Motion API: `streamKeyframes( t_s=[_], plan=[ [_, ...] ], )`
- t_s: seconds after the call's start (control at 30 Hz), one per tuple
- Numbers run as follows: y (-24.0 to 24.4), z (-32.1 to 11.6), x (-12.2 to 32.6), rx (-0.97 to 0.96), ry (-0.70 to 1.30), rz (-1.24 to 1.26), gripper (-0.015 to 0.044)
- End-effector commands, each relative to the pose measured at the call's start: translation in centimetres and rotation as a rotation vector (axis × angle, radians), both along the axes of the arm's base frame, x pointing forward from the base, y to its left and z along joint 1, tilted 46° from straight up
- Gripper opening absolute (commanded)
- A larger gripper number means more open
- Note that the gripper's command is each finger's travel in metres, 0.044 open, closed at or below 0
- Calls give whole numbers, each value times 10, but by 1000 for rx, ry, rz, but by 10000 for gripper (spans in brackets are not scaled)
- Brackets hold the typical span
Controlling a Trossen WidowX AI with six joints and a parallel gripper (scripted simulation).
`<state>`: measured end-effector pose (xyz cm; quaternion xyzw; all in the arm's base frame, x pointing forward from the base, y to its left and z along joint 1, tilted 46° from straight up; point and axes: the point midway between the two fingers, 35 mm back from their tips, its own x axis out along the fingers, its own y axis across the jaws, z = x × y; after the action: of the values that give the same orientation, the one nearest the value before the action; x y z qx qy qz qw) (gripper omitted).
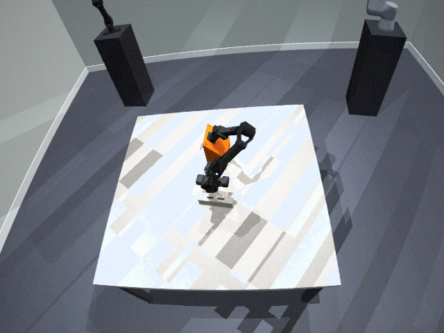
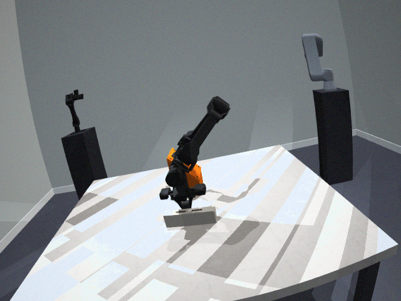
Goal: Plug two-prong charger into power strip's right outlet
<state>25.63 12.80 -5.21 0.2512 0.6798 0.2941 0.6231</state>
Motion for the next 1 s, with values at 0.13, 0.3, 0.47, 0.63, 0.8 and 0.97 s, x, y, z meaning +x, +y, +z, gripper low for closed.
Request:
streamKeyframes(
  t_s=[0.13, 0.3, 0.47, 0.63, 0.8, 0.97],
  plan=[
    [0, -4, 8, 2, 16, -8, 0],
    [0, -6, 13, 2, 19, -11, 0],
    [0, -6, 17, 2, 20, -13, 0],
    [0, -7, 17, 2, 21, -13, 0],
    [0, -7, 17, 2, 21, -13, 0],
    [0, -7, 18, 2, 21, -13, 0]
  ],
)
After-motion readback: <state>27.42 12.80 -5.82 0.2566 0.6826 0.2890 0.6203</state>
